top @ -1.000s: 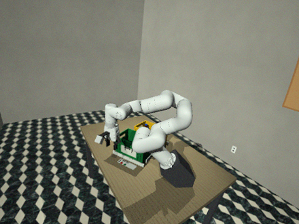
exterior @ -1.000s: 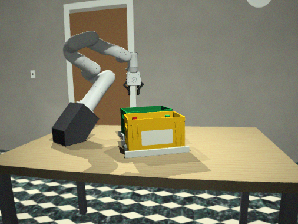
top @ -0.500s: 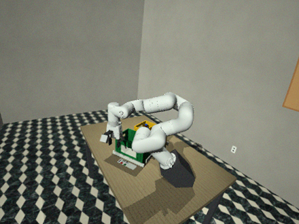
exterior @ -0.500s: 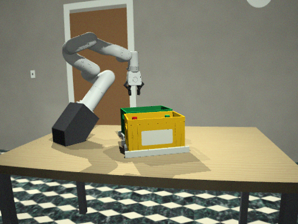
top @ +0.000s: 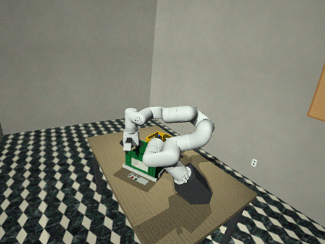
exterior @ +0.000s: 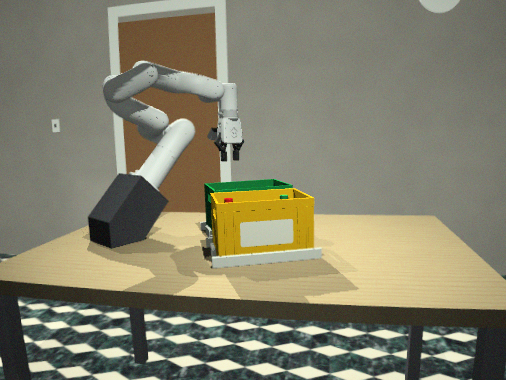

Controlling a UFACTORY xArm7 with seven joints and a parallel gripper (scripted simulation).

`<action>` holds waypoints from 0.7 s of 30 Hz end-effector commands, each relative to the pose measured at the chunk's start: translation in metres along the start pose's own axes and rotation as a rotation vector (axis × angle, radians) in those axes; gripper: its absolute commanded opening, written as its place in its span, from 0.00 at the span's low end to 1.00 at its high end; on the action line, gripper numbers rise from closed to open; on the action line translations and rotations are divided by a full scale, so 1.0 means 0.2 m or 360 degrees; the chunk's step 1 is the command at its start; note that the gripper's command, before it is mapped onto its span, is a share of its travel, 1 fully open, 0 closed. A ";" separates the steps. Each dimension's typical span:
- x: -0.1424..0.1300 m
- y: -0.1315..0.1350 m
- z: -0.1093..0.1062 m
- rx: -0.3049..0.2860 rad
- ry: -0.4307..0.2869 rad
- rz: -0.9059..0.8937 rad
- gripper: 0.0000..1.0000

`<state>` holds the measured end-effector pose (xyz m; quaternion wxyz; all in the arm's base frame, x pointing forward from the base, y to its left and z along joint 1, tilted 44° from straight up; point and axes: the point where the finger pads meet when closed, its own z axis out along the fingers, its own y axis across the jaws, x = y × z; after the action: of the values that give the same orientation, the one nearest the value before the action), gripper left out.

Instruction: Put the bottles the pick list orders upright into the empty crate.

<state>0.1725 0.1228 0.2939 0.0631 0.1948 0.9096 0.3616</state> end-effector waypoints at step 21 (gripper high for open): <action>-0.50 -0.33 -0.07 -0.0008 0.0001 -0.0973 0.65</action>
<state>0.2238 0.0503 0.2638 0.1468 -0.0259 0.9313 0.3323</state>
